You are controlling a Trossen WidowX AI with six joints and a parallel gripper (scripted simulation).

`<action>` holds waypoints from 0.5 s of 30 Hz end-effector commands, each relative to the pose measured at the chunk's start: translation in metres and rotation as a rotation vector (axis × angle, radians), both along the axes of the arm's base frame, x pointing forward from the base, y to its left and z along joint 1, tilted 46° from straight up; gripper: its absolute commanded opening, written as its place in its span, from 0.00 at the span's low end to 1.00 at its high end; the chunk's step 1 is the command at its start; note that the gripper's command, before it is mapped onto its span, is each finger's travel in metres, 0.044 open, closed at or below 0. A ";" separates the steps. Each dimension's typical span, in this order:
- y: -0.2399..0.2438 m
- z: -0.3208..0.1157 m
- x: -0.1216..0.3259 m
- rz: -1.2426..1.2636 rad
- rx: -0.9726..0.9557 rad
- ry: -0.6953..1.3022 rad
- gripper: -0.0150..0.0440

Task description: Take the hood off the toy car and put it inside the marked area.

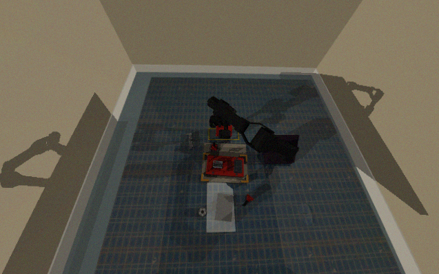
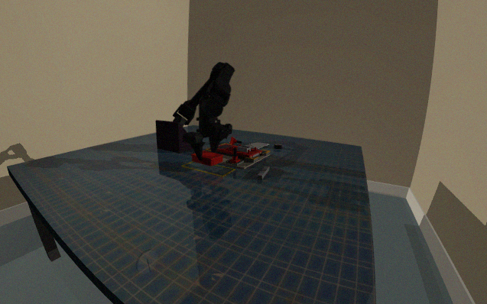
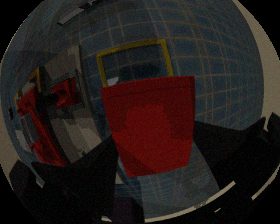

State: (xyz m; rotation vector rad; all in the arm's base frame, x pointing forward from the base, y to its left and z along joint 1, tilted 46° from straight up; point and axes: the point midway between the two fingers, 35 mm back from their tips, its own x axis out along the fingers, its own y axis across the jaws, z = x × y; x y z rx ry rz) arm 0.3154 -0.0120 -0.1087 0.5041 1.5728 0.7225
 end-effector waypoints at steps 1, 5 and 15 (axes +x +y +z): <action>0.002 -0.001 -0.001 -0.007 0.004 0.005 0.25; 0.004 -0.003 -0.002 -0.007 0.005 0.005 0.25; 0.007 -0.005 -0.002 -0.007 0.005 0.005 0.25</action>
